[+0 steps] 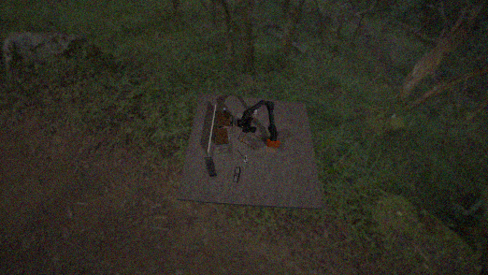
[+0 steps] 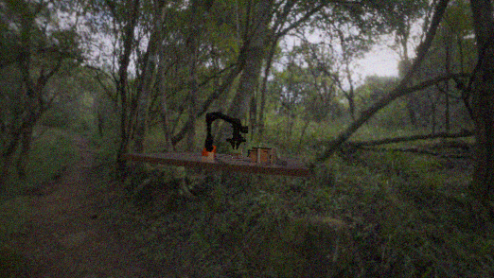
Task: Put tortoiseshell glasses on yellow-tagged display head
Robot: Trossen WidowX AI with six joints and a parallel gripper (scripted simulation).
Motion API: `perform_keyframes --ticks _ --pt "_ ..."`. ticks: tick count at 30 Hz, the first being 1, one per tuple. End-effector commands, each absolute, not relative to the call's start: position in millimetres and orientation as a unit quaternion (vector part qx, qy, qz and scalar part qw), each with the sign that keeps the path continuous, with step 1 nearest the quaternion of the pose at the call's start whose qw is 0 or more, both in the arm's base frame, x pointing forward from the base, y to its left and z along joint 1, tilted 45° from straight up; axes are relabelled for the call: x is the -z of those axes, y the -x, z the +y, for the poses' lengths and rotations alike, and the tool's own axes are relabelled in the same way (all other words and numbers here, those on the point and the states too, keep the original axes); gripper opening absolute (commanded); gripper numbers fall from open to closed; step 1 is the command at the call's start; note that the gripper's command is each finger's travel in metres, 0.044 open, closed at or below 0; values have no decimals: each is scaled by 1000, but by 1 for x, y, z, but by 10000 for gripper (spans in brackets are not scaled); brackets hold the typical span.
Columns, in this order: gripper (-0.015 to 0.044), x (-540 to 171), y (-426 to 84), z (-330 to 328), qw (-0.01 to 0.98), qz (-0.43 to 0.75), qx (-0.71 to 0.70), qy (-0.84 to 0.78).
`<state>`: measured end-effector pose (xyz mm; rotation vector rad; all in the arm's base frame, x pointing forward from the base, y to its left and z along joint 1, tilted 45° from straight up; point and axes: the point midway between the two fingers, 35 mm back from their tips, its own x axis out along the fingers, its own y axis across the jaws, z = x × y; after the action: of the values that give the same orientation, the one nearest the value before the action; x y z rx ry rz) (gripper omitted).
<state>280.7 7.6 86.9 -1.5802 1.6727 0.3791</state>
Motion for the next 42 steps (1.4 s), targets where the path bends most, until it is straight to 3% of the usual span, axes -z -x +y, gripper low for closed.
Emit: perform_keyframes --ticks 1,42 --pt "140 -87 -279 9 396 661 -150 620" --pt "140 -47 -283 -31 395 661 -149 620"
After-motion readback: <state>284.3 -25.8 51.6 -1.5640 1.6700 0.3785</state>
